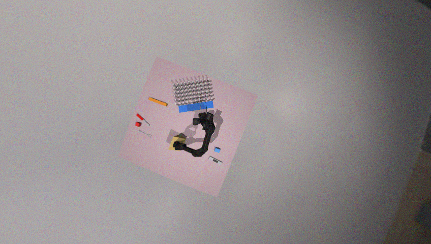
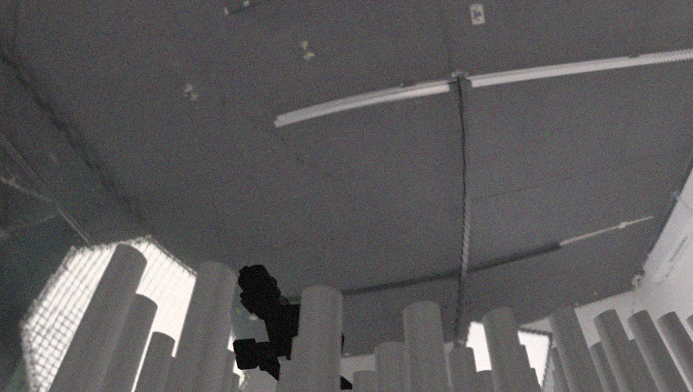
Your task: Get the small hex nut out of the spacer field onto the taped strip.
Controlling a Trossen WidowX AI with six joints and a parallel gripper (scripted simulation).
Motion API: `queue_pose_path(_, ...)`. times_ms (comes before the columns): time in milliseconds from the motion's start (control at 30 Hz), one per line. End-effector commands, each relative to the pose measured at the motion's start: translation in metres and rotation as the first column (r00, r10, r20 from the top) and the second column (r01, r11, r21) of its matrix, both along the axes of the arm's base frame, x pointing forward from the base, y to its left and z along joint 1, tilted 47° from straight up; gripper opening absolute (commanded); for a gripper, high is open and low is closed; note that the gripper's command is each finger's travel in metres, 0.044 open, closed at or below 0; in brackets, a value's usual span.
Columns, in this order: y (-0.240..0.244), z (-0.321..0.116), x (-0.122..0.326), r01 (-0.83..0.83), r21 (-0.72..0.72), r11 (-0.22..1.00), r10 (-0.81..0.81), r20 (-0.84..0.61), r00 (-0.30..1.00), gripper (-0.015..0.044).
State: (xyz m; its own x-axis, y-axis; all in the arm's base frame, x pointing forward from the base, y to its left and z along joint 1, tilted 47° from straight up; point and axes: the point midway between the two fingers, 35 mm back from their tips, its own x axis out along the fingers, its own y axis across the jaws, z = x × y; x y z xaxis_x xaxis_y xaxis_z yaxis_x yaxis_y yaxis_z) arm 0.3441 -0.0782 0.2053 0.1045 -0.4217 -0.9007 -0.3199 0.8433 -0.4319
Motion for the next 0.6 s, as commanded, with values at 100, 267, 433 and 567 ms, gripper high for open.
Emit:
queue_pose_path(100,-0.024,0.022,-0.021,-0.068,-0.007,0.998,0.068,-0.010,0.998,0.0000)
queue_pose_path(267,-0.026,0.020,-0.020,-0.068,-0.006,0.998,0.068,-0.010,0.998,0.0000)
queue_pose_path(433,-0.045,0.003,-0.017,-0.068,-0.003,0.998,0.068,-0.011,0.998,0.0000)
queue_pose_path(567,-0.065,-0.015,-0.015,-0.068,-0.002,0.998,0.068,-0.011,0.998,0.0000)
